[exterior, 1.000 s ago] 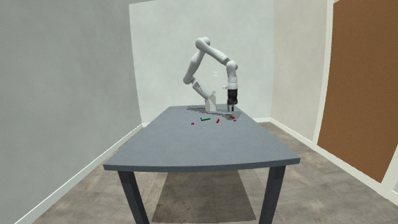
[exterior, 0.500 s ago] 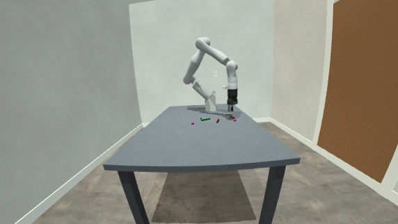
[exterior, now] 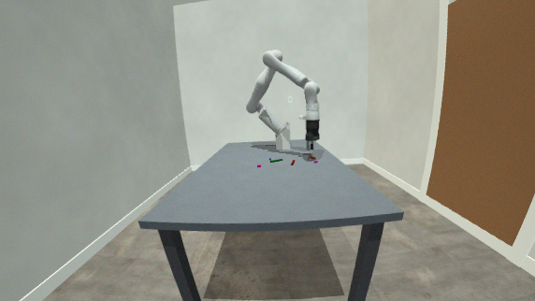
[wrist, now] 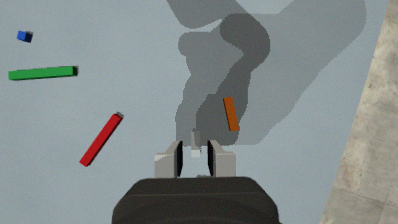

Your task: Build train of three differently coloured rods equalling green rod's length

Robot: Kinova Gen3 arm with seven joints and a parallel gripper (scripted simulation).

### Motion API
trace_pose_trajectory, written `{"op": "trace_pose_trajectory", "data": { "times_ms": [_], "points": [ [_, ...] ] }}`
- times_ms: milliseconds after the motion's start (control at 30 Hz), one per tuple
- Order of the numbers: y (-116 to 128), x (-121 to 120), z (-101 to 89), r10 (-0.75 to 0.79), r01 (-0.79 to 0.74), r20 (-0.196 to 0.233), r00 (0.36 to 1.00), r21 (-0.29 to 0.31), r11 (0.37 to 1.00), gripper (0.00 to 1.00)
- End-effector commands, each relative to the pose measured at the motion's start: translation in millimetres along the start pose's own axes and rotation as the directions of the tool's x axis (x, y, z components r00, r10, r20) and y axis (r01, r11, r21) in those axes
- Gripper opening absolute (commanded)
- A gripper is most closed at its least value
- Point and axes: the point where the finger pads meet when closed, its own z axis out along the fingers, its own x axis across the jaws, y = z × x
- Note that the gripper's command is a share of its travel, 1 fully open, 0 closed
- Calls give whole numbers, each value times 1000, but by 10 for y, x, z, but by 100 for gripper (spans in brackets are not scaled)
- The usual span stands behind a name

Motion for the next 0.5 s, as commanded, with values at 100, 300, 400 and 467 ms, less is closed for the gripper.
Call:
{"op": "trace_pose_trajectory", "data": {
  "times_ms": [100,300,400,467],
  "points": [
    [6,3,2,0,0,-1,1000,-2,1000,54],
    [6,3,33,0,0,-1,1000,-2,1000,54],
    [6,3,61,0,0,-1,1000,-2,1000,54],
    [6,3,83,0,0,-1,1000,-2,1000,54]
  ]
}}
